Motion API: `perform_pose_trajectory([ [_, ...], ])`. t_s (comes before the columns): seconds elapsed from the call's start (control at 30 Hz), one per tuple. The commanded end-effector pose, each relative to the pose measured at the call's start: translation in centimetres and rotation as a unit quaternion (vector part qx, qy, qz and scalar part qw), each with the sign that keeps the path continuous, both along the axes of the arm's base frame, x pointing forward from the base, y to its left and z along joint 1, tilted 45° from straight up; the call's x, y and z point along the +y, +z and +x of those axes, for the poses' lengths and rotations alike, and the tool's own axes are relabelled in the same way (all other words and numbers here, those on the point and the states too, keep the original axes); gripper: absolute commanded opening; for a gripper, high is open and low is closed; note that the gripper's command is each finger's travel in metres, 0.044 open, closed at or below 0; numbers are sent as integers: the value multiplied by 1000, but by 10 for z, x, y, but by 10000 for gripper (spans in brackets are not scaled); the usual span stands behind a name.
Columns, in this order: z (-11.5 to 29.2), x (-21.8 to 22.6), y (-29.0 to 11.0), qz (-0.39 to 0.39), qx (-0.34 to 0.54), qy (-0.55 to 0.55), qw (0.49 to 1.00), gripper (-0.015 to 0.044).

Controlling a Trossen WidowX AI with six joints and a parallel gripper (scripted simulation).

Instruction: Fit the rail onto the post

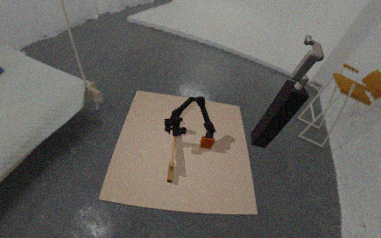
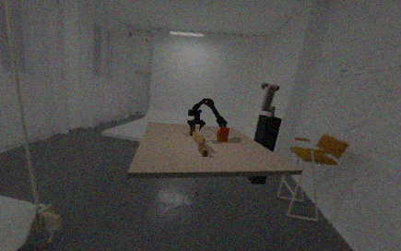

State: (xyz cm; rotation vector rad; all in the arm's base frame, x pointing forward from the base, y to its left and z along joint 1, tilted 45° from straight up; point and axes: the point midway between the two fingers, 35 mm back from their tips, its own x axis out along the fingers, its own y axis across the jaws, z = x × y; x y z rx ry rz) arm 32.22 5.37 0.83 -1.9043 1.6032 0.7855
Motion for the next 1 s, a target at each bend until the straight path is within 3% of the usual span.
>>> perform_pose_trajectory([
  [0.0,-3,-4,-1,-6,10,2,1000,440],
  [0.97,4,-35,-34,-6,10,2,1000,440],
])
